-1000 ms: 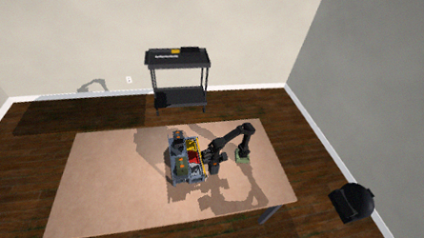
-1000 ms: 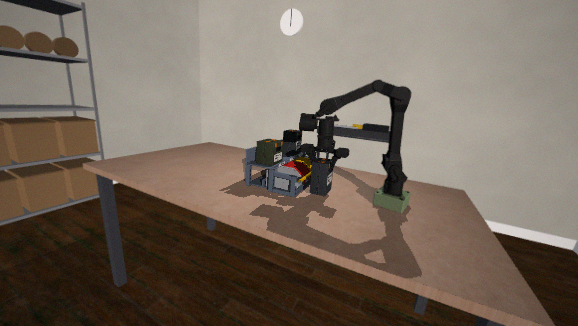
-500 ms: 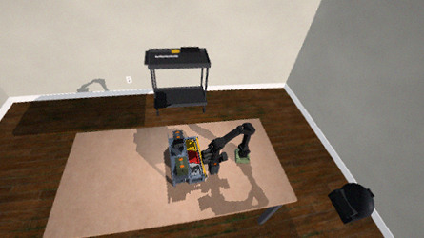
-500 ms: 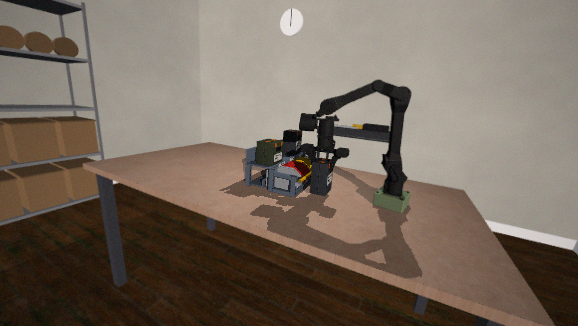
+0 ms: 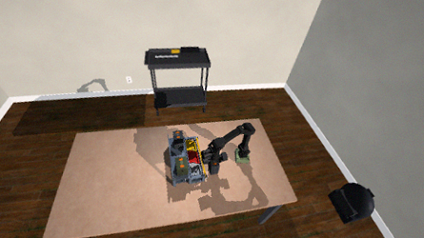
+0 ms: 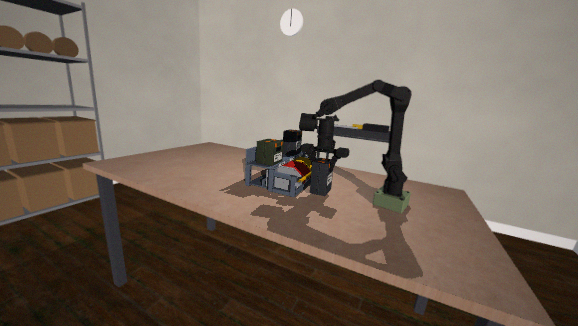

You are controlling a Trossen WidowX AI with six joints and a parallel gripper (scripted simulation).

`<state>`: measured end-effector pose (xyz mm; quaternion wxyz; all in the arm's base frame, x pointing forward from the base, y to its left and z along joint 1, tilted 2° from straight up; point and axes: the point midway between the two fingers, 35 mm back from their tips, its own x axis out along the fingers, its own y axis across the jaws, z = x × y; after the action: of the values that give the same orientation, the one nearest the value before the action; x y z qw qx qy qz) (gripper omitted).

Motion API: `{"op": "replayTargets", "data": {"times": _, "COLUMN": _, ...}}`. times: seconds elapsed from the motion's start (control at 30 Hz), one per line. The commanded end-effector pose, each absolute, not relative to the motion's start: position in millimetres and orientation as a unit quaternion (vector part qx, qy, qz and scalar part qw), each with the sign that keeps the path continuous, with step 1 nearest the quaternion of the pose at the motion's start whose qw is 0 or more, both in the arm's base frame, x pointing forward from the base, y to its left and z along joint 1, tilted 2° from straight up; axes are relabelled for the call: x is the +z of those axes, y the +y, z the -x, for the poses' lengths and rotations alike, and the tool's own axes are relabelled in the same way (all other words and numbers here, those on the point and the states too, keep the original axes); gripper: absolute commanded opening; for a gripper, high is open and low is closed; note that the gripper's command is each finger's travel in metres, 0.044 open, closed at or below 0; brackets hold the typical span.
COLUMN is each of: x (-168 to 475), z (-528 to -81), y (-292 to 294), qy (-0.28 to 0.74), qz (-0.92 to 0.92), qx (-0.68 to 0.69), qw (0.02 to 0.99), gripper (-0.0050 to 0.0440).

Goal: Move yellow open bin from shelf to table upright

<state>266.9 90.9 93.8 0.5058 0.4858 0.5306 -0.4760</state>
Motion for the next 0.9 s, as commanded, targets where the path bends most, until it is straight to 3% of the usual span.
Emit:
{"op": "replayTargets", "data": {"times": 0.0, "x": 109.5, "z": -270.4, "y": 91.6, "qy": 0.522, "qz": -0.502, "qx": -0.456, "qw": 0.517, "gripper": 0.0000}}
{"op": "replayTargets", "data": {"times": 0.87, "x": 109.5, "z": -270.3, "y": 91.6, "qy": 0.522, "qz": -0.502, "qx": -0.456, "qw": 0.517, "gripper": 0.0000}}
